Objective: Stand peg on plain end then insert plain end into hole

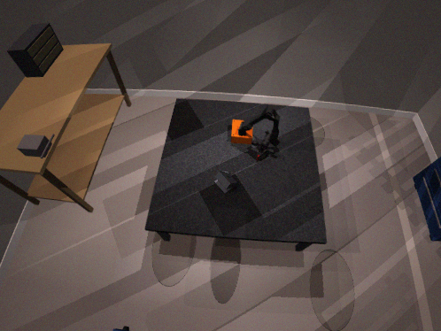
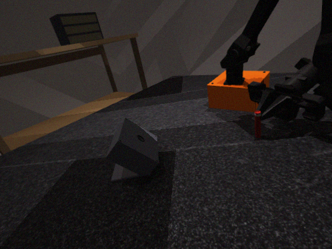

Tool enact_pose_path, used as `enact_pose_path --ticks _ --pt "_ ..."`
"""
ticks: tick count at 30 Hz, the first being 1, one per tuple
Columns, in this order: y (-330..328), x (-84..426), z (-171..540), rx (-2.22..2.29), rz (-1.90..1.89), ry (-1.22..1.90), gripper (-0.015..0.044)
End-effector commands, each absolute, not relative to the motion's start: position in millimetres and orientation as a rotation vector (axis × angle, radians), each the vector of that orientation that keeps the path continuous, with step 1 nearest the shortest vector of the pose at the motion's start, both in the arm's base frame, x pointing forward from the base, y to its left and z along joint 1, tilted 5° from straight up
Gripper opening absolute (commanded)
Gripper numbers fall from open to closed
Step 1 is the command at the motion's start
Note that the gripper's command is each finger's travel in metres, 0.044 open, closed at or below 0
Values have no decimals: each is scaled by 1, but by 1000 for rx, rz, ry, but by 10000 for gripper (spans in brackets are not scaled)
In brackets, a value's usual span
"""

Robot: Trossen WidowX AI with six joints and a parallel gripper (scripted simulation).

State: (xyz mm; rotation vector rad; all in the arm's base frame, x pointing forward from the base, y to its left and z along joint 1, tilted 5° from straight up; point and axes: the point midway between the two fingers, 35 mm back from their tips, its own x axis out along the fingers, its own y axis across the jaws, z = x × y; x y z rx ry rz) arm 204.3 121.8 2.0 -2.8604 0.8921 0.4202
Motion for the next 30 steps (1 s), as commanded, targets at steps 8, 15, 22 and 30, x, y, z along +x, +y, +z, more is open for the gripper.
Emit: enact_pose_path --ticks 8,15,22,30 --pt "122 202 1 -2869 420 889 49" --pt "122 200 1 -2878 419 886 49" --pt "122 199 1 -2887 419 882 49" --pt "122 198 0 -2897 418 878 49"
